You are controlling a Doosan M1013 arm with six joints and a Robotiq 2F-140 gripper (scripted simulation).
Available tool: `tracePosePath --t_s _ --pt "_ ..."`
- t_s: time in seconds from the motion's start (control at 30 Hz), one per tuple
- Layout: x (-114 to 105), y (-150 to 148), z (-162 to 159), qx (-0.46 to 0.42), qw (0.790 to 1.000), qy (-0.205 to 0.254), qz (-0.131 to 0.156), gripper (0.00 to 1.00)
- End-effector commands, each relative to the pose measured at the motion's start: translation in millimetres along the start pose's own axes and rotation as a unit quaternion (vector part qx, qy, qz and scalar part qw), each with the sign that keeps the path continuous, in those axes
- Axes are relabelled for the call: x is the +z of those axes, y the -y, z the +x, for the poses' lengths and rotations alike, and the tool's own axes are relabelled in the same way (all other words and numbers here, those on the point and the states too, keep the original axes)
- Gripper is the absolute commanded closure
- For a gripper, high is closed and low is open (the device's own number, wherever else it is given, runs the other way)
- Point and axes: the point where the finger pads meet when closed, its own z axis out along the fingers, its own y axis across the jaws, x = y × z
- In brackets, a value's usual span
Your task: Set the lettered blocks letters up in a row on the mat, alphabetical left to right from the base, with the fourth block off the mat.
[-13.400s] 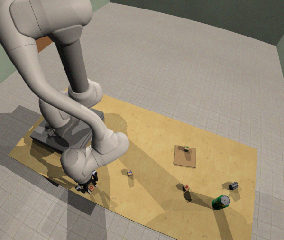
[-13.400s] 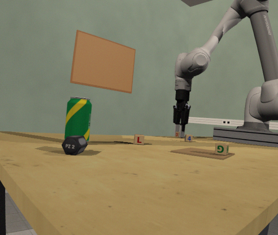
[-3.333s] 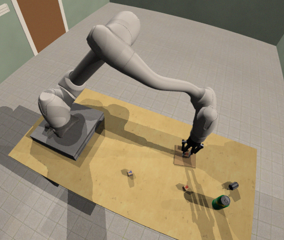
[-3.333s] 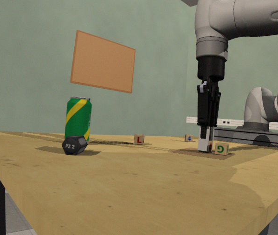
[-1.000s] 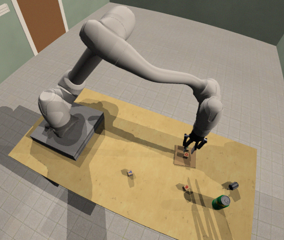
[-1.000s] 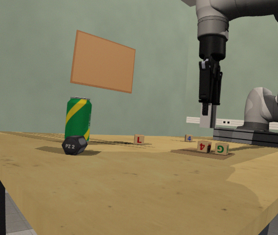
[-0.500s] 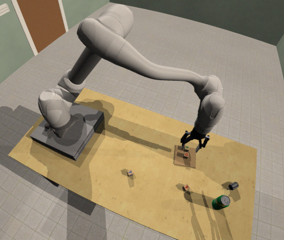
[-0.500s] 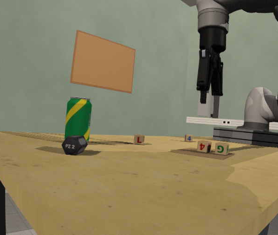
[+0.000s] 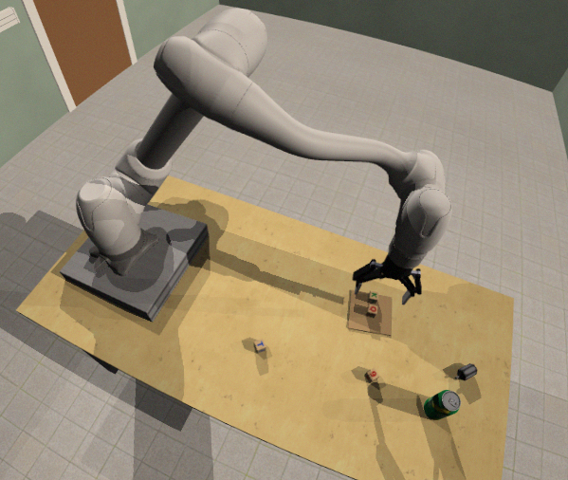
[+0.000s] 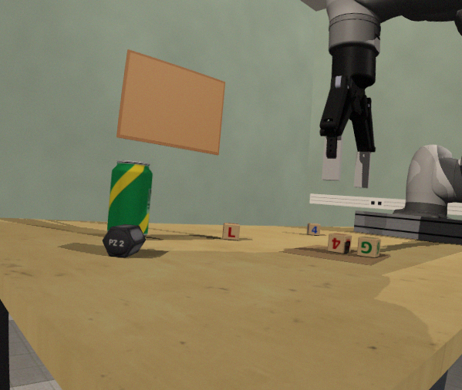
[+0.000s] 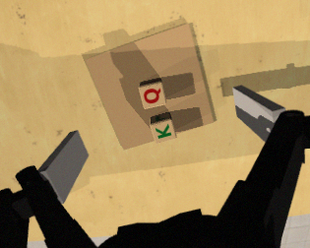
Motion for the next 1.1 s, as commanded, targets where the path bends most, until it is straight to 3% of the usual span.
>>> tracePosePath --t_s 0.0,0.33,0.37,1.07 --pt "-6.9 1.8 -1.5 -0.001 1.0 0.001 0.002 0.0" --pt "-1.9 3.7 7.1 0.028 1.0 0.001 0.003 0.0" --pt "-1.9 3.8 6.7 0.028 1.0 0.001 0.003 0.54" --pt "-1.8 3.8 6.3 0.027 1.0 0.001 0.003 0.54"
